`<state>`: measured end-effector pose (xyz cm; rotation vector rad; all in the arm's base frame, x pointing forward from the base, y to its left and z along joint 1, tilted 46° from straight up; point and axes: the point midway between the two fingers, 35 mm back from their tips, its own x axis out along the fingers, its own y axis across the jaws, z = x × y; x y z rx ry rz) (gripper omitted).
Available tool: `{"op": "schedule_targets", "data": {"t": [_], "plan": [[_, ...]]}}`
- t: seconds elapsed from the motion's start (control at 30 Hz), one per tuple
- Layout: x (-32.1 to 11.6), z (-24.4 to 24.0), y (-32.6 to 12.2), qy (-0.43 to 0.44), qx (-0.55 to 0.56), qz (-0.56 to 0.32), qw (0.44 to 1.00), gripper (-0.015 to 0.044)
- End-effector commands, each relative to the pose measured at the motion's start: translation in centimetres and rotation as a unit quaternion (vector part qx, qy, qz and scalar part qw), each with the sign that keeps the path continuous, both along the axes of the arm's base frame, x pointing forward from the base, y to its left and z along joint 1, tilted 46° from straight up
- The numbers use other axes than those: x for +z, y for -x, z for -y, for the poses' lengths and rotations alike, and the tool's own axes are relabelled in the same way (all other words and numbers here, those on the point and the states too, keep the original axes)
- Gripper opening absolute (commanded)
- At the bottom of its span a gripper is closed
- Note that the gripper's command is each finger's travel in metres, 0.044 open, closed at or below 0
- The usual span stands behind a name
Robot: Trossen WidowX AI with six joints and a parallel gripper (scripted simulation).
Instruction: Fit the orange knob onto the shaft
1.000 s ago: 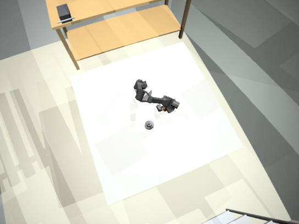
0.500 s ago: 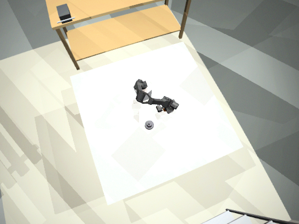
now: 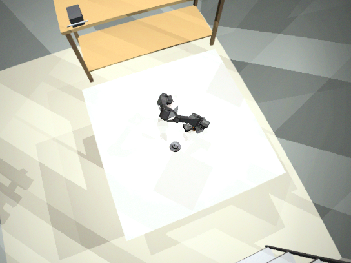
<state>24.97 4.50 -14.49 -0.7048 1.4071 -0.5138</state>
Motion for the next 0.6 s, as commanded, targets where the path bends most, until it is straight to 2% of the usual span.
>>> {"op": "schedule_targets", "data": {"t": [0.0, 0.07, 0.57], "plan": [[0.6, -0.8, -0.1, 0.000, 0.003, -0.001, 1.000, 0.0052], [1.4, -1.9, -0.2, -0.002, 0.003, -0.001, 1.000, 0.0000], [9.4, -9.6, 1.4, -0.002, 0.003, -0.002, 1.000, 0.0000]]}}
